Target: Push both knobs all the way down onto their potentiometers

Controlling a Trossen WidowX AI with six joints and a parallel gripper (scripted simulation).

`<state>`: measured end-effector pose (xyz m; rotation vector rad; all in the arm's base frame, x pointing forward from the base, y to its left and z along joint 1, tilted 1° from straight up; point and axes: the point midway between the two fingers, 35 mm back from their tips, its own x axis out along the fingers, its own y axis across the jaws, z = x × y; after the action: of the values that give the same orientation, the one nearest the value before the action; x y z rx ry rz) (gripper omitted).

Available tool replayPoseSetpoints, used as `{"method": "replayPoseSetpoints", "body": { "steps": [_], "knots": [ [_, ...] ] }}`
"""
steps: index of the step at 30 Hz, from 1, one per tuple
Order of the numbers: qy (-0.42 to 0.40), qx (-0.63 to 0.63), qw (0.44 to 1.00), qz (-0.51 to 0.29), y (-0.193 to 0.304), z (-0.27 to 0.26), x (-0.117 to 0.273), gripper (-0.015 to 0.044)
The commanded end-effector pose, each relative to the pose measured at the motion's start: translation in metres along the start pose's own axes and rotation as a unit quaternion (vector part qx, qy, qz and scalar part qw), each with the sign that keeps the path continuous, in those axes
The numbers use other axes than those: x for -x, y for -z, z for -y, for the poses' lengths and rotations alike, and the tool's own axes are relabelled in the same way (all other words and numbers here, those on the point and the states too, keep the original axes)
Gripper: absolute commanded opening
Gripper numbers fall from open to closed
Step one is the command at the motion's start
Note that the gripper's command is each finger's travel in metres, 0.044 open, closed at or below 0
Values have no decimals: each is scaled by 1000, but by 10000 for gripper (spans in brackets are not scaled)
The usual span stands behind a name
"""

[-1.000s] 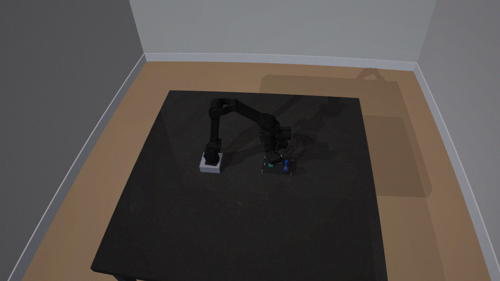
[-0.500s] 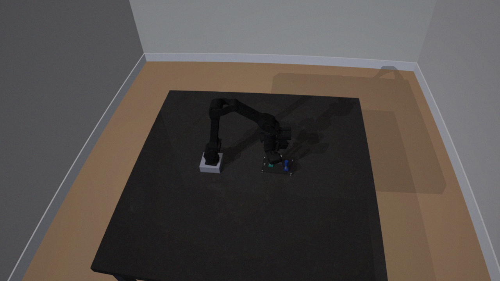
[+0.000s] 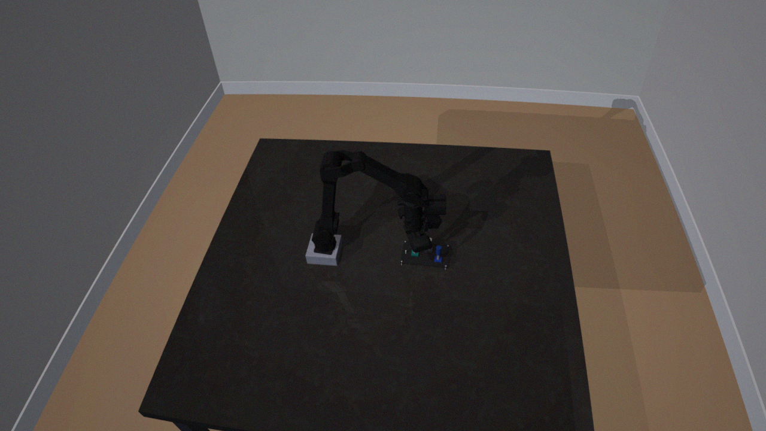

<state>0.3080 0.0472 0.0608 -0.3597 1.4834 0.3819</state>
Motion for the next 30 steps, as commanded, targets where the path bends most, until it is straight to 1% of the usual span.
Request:
{"method": "replayPoseSetpoints", "body": {
  "steps": [1, 9, 30],
  "knots": [
    [-2, 0, 1000, -10, -2, 1, -16, 0],
    [-2, 0, 1000, -10, -2, 1, -14, 0],
    [-2, 0, 1000, -10, -3, 1, 19, 0]
  ]
}}
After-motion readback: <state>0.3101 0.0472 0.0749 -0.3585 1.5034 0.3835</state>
